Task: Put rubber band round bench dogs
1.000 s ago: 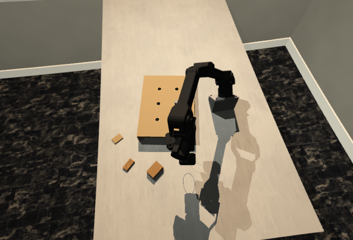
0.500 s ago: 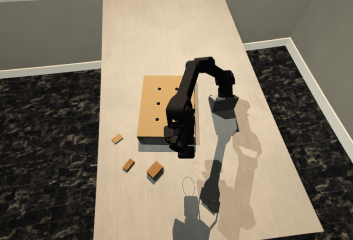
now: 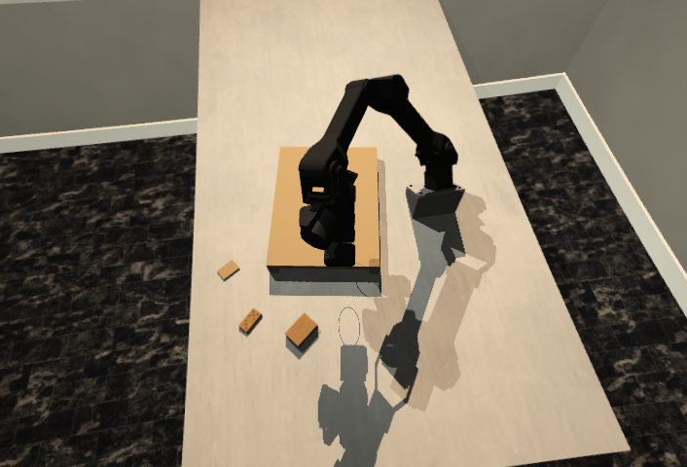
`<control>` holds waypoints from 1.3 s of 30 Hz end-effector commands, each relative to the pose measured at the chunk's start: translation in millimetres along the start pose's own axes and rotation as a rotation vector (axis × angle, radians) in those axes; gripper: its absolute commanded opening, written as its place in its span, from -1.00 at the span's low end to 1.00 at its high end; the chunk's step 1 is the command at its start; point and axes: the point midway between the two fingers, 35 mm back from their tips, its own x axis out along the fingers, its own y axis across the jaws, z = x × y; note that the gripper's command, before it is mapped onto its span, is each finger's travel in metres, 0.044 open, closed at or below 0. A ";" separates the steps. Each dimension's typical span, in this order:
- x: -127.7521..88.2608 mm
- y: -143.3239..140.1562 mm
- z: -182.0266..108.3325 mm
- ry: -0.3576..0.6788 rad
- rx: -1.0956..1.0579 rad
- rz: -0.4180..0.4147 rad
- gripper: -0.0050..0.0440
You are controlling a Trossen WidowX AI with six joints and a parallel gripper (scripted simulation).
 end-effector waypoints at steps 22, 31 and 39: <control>20.0 -28.2 10.3 -0.015 0.009 0.021 -1.00; 31.5 -36.2 10.9 -0.015 0.009 0.020 -1.00; 44.5 -45.6 10.5 -0.016 0.009 0.019 -1.00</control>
